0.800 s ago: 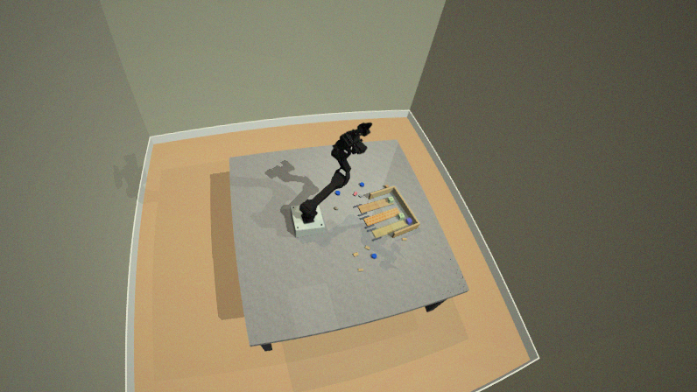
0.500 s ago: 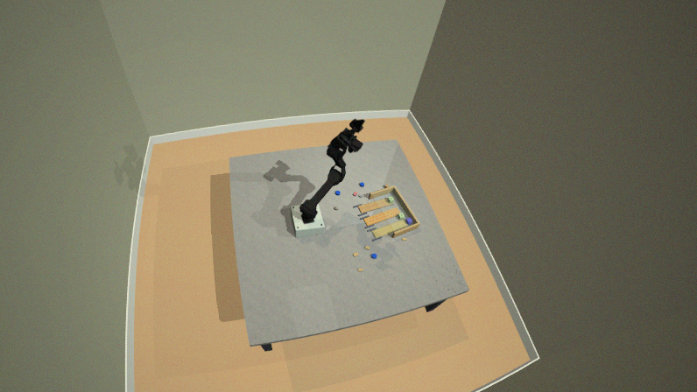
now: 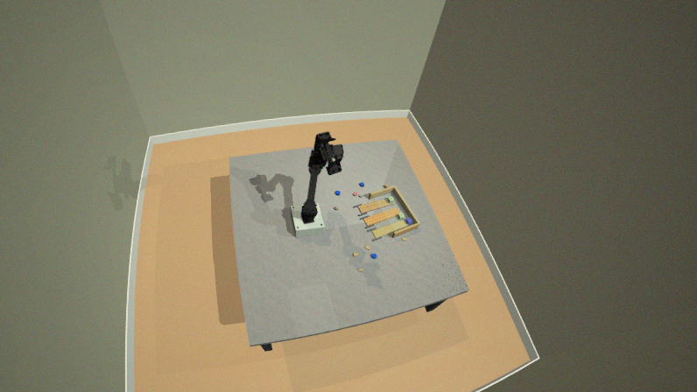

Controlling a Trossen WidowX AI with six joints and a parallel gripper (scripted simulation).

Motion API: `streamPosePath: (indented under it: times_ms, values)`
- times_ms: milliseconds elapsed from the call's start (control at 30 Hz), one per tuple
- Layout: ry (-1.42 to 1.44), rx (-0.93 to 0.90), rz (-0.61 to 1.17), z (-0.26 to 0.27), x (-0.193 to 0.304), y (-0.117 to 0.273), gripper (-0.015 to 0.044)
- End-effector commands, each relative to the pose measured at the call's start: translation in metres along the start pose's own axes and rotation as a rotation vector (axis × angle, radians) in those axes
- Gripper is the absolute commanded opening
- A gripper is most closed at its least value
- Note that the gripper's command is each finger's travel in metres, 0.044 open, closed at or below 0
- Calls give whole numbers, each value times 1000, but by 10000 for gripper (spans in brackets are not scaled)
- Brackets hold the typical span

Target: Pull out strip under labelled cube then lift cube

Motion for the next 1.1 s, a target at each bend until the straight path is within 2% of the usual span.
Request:
streamPosePath:
  times_ms: [0, 233, 533, 800, 1067]
  values:
    - [-353, -142, -32, 54, 4, -6, 400]
    - [-818, -396, -103, 125, -31, -4, 400]
    - [-1273, -823, -212, 188, -119, 29, 400]
    - [-1484, -1251, -305, 204, -201, 90, 400]
    - [-1502, -1695, -390, 194, -260, 174, 400]
Point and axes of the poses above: the point midway between the two fingers, 35 mm back from their tips, its own y axis back along the fingers, its own z axis across the jaws, x = y × z, the point moved 7 cm from there along y, back along the fingers, and after that the axes turned 13 degrees about y, right-handed, at the moved point
